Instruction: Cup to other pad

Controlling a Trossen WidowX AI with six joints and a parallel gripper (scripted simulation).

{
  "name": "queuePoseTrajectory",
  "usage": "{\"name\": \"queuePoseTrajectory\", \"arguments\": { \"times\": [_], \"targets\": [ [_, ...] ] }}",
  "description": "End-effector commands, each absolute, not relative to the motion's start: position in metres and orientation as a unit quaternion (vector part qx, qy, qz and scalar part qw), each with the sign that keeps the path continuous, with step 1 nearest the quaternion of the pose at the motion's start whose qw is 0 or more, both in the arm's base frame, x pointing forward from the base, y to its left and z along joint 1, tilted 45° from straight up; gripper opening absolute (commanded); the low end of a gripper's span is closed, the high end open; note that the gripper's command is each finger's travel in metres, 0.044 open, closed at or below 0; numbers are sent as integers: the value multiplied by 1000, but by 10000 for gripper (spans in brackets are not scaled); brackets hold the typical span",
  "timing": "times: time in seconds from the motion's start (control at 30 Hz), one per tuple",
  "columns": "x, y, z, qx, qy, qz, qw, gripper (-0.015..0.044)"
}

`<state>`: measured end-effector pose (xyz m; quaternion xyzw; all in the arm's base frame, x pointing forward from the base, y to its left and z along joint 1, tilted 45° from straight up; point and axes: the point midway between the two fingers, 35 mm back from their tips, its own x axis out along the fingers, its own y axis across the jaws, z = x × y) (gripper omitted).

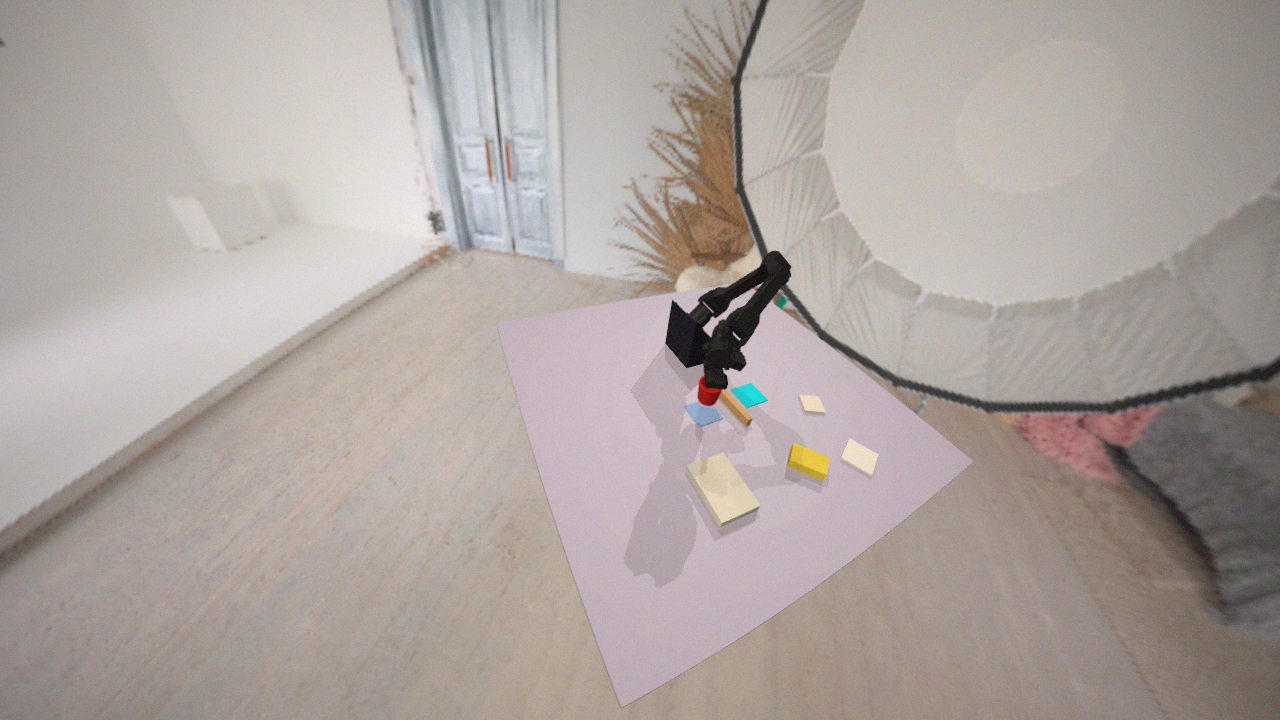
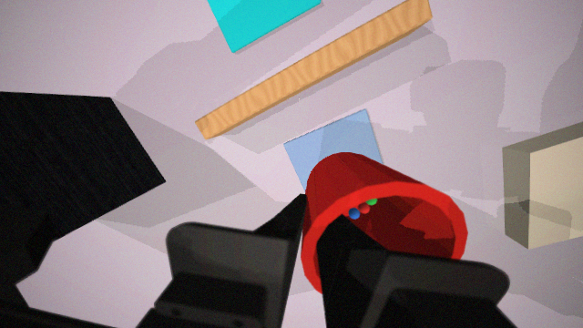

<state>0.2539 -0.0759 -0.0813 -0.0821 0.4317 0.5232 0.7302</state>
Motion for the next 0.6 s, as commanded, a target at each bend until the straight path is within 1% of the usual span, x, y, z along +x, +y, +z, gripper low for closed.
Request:
{"name": "queuePoseTrajectory", "arguments": {
  "times": [0.0,0.57],
  "targets": [
    [254,-76,-82,-82,432,523,730,0],
    [254,-61,-67,-83,432,524,729,0]
  ]
}}
